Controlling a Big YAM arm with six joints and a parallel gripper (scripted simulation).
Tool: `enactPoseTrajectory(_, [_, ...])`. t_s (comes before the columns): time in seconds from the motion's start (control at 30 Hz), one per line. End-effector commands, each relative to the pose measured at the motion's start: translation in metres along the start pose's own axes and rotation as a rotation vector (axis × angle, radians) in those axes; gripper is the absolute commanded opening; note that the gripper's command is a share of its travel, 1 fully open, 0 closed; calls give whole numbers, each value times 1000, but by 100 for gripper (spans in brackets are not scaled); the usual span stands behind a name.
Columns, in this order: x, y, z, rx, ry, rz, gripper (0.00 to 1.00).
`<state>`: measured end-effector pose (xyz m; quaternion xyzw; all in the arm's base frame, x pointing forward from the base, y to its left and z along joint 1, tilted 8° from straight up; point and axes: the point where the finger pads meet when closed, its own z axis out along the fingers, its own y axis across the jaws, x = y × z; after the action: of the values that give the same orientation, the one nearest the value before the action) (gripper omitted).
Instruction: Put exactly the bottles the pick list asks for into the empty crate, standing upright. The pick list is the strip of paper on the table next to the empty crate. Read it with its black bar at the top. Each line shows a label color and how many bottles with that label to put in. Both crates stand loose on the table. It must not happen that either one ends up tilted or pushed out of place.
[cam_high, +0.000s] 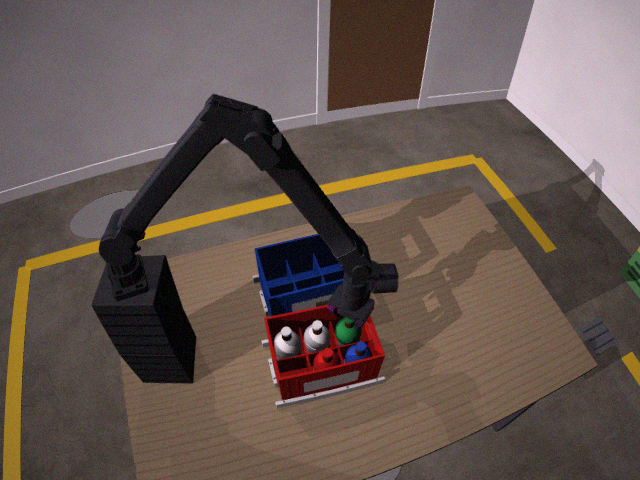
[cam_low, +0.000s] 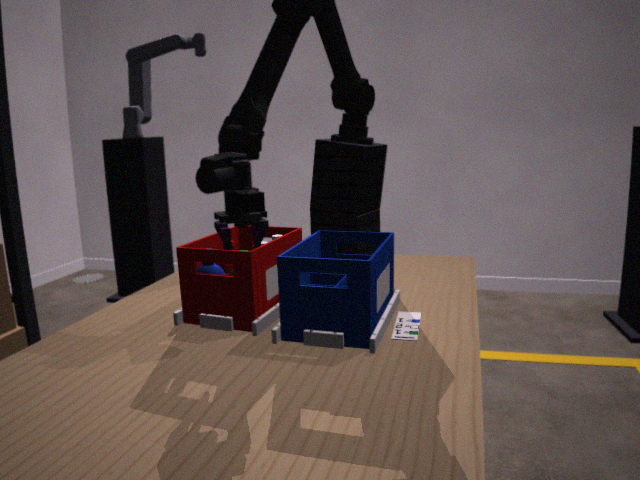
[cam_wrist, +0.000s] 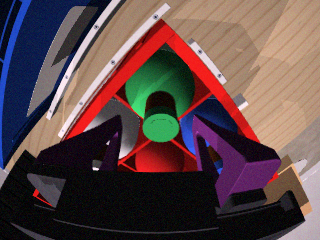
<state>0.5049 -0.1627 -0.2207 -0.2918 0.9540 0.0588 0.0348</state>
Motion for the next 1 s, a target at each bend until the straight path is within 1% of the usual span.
enactPoseTrajectory(0.0, [-23,-17,-5,44,-37,-8,61])
enactPoseTrajectory(0.03, [-23,-17,-5,44,-37,-8,61])
enactPoseTrajectory(0.07, [-27,-22,-14,60,-48,-11,61])
enactPoseTrajectory(0.1, [-22,-16,0,41,-34,-8,61])
enactPoseTrajectory(0.13, [-21,-15,4,37,-32,-7,61])
enactPoseTrajectory(0.33, [-20,-15,11,37,-31,-6,61])
enactPoseTrajectory(0.37, [-20,-16,8,40,-33,-5,61])
enactPoseTrajectory(0.4, [-26,-21,-5,58,-47,-8,61])
enactPoseTrajectory(0.47, [-30,-25,-10,68,-55,-10,61])
enactPoseTrajectory(0.5, [-30,-24,-9,66,-53,-11,61])
enactPoseTrajectory(0.53, [-26,-20,-4,56,-45,-9,61])
enactPoseTrajectory(0.97, [-28,-21,-5,56,-46,-10,61])
